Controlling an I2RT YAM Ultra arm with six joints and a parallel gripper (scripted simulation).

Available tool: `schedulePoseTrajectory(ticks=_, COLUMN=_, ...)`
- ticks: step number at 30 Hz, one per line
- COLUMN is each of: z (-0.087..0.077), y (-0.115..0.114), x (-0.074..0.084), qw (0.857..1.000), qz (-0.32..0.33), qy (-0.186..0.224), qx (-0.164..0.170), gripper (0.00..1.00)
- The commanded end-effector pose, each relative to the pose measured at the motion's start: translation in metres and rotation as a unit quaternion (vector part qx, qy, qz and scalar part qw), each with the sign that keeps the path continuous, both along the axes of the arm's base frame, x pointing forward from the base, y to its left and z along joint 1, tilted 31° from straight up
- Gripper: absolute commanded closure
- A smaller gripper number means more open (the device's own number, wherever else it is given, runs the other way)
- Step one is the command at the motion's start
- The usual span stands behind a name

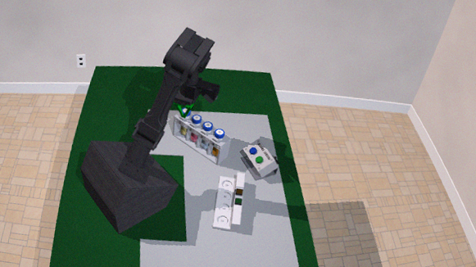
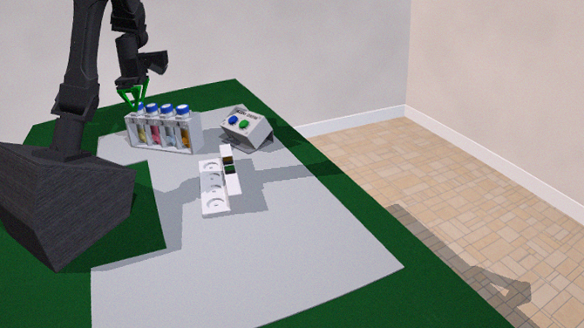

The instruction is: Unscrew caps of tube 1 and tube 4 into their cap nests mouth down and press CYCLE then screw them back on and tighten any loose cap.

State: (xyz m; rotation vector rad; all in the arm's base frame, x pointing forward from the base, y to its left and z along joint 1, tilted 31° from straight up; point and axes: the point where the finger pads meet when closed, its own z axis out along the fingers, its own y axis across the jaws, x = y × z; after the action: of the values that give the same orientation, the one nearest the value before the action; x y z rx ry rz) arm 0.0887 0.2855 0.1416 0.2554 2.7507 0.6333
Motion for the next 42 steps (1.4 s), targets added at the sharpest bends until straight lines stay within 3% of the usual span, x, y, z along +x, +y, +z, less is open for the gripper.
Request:
schedulePoseTrajectory(ticks=1, z=0.0035, y=0.0009, x=-0.0002, qw=1.000, qz=-0.015, qy=0.006, qx=0.011, gripper=0.51)
schedulePoseTrajectory(ticks=2, z=0.0035, y=0.0009, x=-0.0002, qw=1.000, qz=-0.015, qy=0.006, qx=0.011, gripper=0.51)
schedulePoseTrajectory(ticks=3, z=0.0035, y=0.0009, x=-0.0002, qw=1.000, qz=-0.015, qy=0.006, qx=0.011, gripper=1.00)
schedulePoseTrajectory(ticks=17, z=0.0035, y=0.0009, x=-0.0002, qw=1.000, qz=-0.015, qy=0.006, qx=0.011, gripper=1.00)
schedulePoseTrajectory(ticks=24, z=0.0036, y=0.0009, x=-0.0003, qw=0.988, qz=0.134, qy=-0.064, qx=-0.047, gripper=1.00)
schedulePoseTrajectory(ticks=31, z=0.0037, y=0.0009, x=-0.0004, qw=0.946, qz=0.279, qy=-0.132, qx=-0.104, gripper=1.00)
schedulePoseTrajectory(ticks=33, z=0.0037, y=0.0009, x=-0.0004, qw=0.946, qz=0.279, qy=-0.132, qx=-0.104, gripper=1.00)
schedulePoseTrajectory(ticks=37, z=0.0038, y=0.0008, x=-0.0003, qw=0.908, qz=0.358, qy=-0.169, qx=-0.135, gripper=1.00)
schedulePoseTrajectory(ticks=42, z=0.0038, y=0.0008, x=-0.0004, qw=0.849, qz=0.452, qy=-0.213, qx=-0.172, gripper=1.00)
